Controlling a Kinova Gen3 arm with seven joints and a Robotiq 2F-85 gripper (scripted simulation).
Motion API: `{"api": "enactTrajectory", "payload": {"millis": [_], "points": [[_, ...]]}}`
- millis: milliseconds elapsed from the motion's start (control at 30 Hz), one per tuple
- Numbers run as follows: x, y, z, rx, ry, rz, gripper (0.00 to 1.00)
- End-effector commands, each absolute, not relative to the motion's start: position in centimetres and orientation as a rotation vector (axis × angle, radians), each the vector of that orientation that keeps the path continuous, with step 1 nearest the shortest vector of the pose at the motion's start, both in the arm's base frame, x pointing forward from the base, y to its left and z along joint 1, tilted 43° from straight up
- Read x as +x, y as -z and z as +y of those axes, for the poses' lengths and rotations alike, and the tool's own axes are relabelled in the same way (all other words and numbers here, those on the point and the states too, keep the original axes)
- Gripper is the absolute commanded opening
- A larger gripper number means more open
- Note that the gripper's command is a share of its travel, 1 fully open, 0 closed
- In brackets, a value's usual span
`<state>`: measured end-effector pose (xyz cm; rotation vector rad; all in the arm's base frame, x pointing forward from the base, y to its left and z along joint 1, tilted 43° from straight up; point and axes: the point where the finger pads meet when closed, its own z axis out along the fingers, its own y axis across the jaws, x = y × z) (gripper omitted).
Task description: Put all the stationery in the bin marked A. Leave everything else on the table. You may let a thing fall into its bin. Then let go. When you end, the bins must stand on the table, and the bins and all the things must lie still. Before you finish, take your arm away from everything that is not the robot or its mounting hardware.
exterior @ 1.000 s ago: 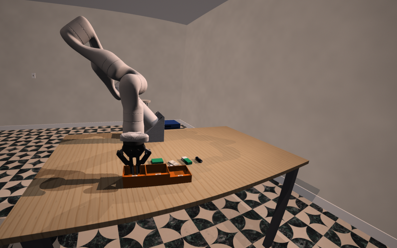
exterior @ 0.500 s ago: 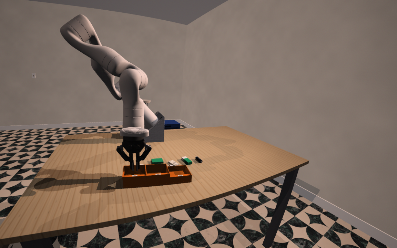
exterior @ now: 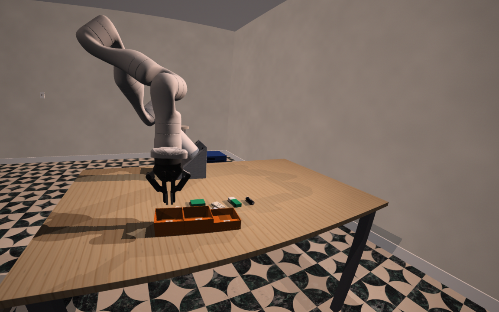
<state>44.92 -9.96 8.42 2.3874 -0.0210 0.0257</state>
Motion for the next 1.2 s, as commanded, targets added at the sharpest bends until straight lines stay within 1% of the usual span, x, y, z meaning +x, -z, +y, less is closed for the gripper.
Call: {"api": "enactTrajectory", "payload": {"millis": [0,133,633,767,1033,1167], "points": [[45.3,-9.2,-9.4,2.388,-0.043,-0.02,0.09],[45.3,-9.2,-9.4,2.387,-0.043,-0.019,0.09],[45.4,-3.8,-3.8,2.388,-0.039,-0.031,0.09],[45.5,-3.2,-3.2,2.388,-0.04,-0.03,0.09],[45.5,-3.2,-3.4,2.387,-0.036,-0.021,0.09],[45.6,-2.3,-4.4,2.387,-0.045,-0.025,0.09]]}}
